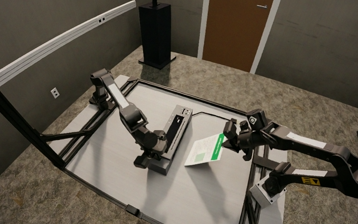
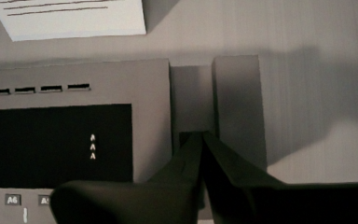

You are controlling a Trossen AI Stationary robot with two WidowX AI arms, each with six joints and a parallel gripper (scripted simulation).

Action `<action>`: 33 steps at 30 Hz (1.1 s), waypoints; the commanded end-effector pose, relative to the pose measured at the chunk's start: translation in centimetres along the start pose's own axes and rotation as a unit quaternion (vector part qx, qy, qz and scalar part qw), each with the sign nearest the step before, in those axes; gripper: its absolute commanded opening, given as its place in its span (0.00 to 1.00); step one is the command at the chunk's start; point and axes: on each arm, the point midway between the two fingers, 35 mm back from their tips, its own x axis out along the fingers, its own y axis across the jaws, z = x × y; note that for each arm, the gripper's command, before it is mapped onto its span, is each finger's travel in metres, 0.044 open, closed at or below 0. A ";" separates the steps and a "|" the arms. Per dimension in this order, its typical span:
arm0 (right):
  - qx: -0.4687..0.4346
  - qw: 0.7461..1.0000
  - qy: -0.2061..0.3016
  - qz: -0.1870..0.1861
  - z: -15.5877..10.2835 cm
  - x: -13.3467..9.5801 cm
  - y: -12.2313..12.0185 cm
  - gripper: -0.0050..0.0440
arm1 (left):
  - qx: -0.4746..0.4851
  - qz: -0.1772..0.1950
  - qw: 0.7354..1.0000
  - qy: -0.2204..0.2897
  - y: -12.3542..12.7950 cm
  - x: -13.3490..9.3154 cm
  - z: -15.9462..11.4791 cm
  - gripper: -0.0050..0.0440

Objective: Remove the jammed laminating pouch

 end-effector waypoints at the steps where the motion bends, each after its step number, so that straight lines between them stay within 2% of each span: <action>1: -0.006 1.000 -0.003 0.013 0.2 -1.0 1.0 0.00 | -0.001 0.000 1.000 0.000 0.2 0.2 0.0 0.00; 12: -0.006 1.000 -0.003 0.013 0.2 -1.0 1.0 0.00 | -0.001 0.000 1.000 0.000 0.2 0.2 0.0 0.00; 13: -0.005 1.000 -0.003 0.009 0.2 -1.7 0.8 0.00 | -0.002 -0.003 1.000 -0.007 0.0 -0.4 0.5 0.00; 15: -0.006 1.000 -0.003 0.012 0.2 -3.0 0.9 0.00 | -0.001 0.000 1.000 0.000 0.2 0.2 0.0 0.00; 29: -0.006 1.000 -0.003 0.012 0.2 -3.0 0.9 0.00 | -0.001 0.000 1.000 0.000 0.2 0.2 0.0 0.00; 30: -0.003 1.000 -0.002 0.007 0.2 -2.8 0.6 0.00 | -0.003 -0.006 1.000 -0.014 -0.1 -2.0 0.4 0.00; 33: -0.003 1.000 -0.002 0.007 0.2 -2.8 0.6 0.00 | -0.002 -0.005 1.000 -0.011 -0.1 -4.4 -1.0 0.00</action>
